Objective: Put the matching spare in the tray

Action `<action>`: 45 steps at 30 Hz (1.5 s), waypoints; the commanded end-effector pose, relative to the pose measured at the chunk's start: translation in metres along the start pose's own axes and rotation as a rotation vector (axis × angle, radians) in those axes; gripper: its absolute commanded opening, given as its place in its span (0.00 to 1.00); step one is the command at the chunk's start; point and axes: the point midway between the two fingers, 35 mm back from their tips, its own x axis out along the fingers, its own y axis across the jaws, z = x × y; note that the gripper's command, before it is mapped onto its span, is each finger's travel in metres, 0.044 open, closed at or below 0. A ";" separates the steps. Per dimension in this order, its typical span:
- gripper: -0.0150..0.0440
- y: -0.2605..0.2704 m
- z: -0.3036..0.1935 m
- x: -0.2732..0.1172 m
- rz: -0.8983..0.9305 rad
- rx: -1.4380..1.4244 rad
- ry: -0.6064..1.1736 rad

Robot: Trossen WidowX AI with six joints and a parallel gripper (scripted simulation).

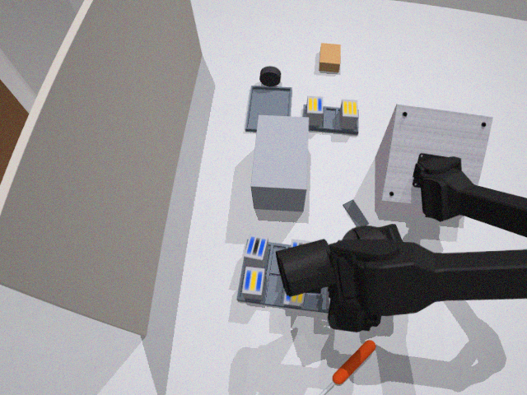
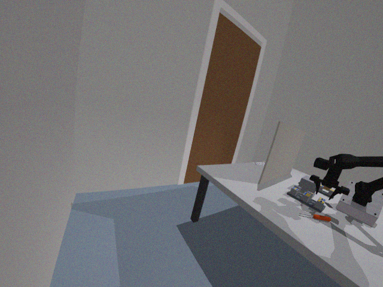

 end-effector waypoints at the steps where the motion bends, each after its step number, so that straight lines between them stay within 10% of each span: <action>1: 0.76 0.000 -0.001 0.008 0.003 0.004 0.005; 45: 0.76 0.004 0.004 0.062 0.000 0.006 -0.009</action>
